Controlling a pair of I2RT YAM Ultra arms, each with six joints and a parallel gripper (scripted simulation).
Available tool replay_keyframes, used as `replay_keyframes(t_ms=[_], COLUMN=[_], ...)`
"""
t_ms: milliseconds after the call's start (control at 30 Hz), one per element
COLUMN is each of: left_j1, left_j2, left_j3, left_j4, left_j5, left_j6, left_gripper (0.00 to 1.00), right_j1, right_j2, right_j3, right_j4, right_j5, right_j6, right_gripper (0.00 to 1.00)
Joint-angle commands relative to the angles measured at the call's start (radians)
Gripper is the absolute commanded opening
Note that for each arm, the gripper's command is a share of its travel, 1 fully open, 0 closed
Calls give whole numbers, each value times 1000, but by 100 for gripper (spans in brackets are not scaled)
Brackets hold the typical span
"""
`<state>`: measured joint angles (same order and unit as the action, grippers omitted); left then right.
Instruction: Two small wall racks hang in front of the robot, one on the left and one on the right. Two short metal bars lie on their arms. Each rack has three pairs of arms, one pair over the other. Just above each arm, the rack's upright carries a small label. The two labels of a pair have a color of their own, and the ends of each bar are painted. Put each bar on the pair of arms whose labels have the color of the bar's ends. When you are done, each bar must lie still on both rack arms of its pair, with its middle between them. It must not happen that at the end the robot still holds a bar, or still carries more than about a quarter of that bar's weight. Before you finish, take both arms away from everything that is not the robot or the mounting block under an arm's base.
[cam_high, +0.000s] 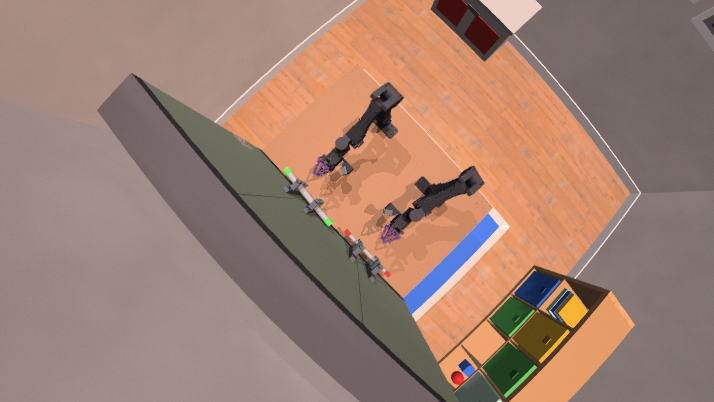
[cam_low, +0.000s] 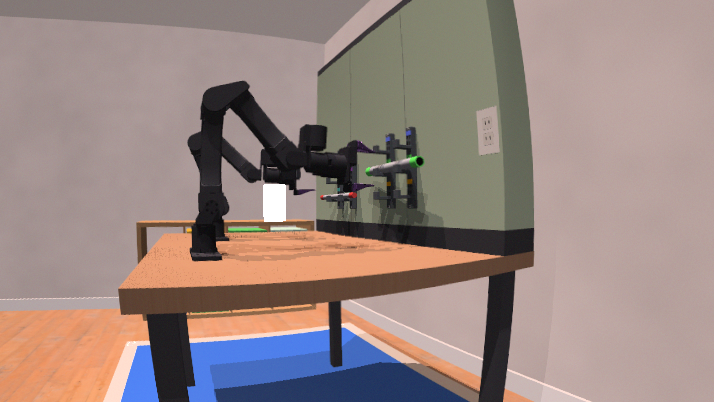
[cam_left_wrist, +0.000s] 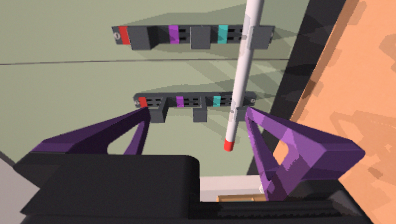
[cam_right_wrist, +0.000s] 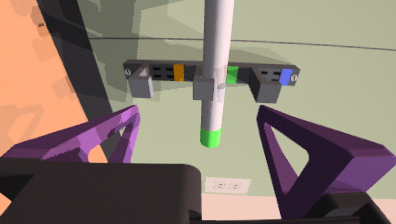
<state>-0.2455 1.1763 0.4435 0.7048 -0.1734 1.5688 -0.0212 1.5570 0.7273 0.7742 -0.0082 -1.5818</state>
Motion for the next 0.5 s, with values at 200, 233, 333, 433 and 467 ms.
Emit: replay_keyframes(t_ms=[200, 233, 333, 433, 467], left_j1=[11, 11, 11, 11, 11], left_j2=[-20, -20, -20, -20, -20], left_j3=[8, 8, 8, 8, 8], left_j4=[3, 3, 3, 3, 3], left_j5=[4, 4, 4, 4, 4], left_j6=[0, 0, 0, 0, 0], left_gripper=[100, 100, 100, 100, 100], right_j1=[60, 60, 73, 91, 97], right_j2=[-54, -54, -57, -62, -64], right_j3=[-16, -16, -17, -21, -22], right_j4=[-4, -4, -5, -6, -7], right_j5=[71, 71, 84, 102, 108], right_j6=[15, 15, 14, 15, 15], right_gripper=[100, 100, 100, 100, 100])
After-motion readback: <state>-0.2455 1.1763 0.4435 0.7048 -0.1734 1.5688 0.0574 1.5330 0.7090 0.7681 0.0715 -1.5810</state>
